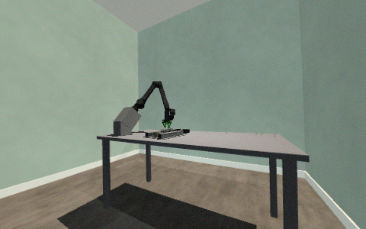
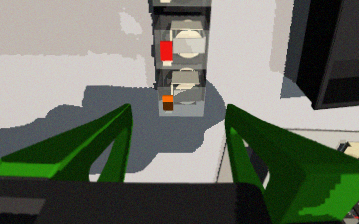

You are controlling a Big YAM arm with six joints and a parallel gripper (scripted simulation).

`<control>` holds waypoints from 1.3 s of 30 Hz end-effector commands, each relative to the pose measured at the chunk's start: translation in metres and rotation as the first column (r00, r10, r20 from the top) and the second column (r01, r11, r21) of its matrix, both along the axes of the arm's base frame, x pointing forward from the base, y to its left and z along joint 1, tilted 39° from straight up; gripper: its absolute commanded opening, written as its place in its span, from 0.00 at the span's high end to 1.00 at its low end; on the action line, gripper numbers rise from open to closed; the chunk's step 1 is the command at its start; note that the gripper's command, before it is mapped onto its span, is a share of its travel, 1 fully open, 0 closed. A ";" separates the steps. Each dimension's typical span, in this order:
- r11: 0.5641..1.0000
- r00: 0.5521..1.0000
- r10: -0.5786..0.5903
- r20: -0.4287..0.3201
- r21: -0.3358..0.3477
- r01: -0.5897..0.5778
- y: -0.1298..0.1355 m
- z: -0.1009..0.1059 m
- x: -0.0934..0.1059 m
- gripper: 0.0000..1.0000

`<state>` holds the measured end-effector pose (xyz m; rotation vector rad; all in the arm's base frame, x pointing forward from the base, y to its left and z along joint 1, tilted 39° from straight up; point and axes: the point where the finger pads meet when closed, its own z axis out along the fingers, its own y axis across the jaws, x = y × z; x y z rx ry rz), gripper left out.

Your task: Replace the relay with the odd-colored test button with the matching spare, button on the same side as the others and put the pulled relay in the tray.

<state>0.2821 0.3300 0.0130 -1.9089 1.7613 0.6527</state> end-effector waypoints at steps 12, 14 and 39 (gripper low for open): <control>0.999 0.999 -0.015 0.034 0.030 0.014 0.005 0.015 0.010 0.41; 0.999 0.999 -0.015 0.033 0.029 0.014 0.004 0.014 0.010 0.41; 1.000 0.999 -0.007 0.032 0.028 0.006 0.011 0.014 0.010 0.41</control>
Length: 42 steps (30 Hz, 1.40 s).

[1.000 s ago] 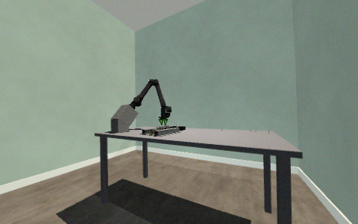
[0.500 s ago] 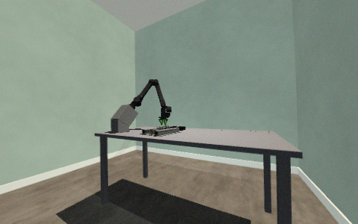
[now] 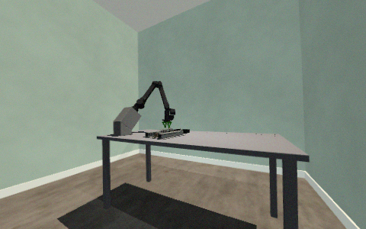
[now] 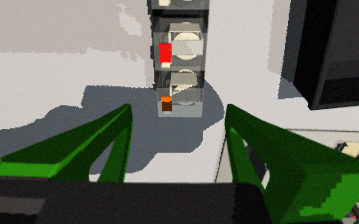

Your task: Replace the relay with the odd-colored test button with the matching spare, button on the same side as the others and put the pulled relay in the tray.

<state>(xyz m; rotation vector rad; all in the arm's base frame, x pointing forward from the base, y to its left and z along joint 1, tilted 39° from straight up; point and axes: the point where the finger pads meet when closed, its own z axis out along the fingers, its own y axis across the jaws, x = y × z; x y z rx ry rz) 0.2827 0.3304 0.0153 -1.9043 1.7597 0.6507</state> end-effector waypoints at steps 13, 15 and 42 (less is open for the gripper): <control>1.000 1.000 0.000 0.024 0.021 0.000 0.010 0.009 0.006 0.41; 1.000 1.000 -0.001 0.023 0.020 0.000 0.010 0.008 0.007 0.41; 1.000 1.000 -0.003 0.020 0.018 0.002 0.009 0.007 0.006 0.41</control>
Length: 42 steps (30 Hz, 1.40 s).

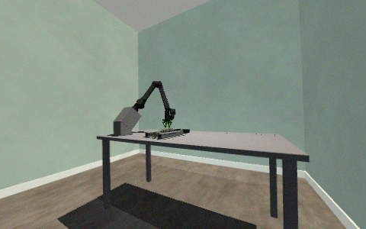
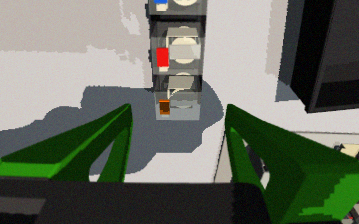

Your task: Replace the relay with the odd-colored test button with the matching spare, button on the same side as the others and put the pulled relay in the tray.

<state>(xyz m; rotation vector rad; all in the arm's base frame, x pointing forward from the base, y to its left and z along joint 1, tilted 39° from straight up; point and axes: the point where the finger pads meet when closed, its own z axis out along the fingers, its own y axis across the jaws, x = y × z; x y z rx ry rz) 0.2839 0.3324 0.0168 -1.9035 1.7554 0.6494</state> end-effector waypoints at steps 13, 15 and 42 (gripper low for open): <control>1.000 1.000 -0.002 0.014 0.014 0.001 0.006 0.004 0.002 0.41; 1.000 1.000 -0.003 0.015 0.014 0.002 0.006 0.004 0.002 0.41; 1.000 1.000 -0.005 0.016 0.015 0.005 0.005 0.005 0.003 0.41</control>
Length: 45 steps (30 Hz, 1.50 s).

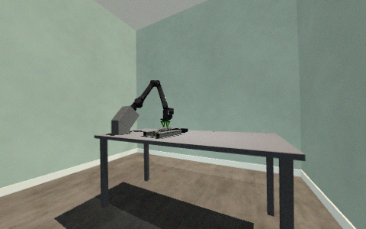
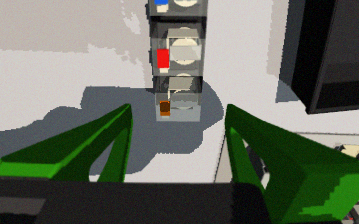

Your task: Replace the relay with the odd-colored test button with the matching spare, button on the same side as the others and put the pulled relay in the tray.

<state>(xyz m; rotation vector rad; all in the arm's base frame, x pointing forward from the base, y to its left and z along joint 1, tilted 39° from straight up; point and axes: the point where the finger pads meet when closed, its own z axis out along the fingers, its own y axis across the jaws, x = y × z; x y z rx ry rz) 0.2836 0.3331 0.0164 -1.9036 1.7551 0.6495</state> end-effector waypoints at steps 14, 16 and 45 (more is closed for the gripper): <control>1.000 1.000 -0.002 0.007 0.009 0.001 0.008 -0.002 0.001 0.41; 1.000 1.000 -0.001 0.007 0.008 0.001 0.009 -0.003 0.001 0.41; 1.000 1.000 -0.001 0.016 0.016 0.001 0.028 -0.019 0.003 0.41</control>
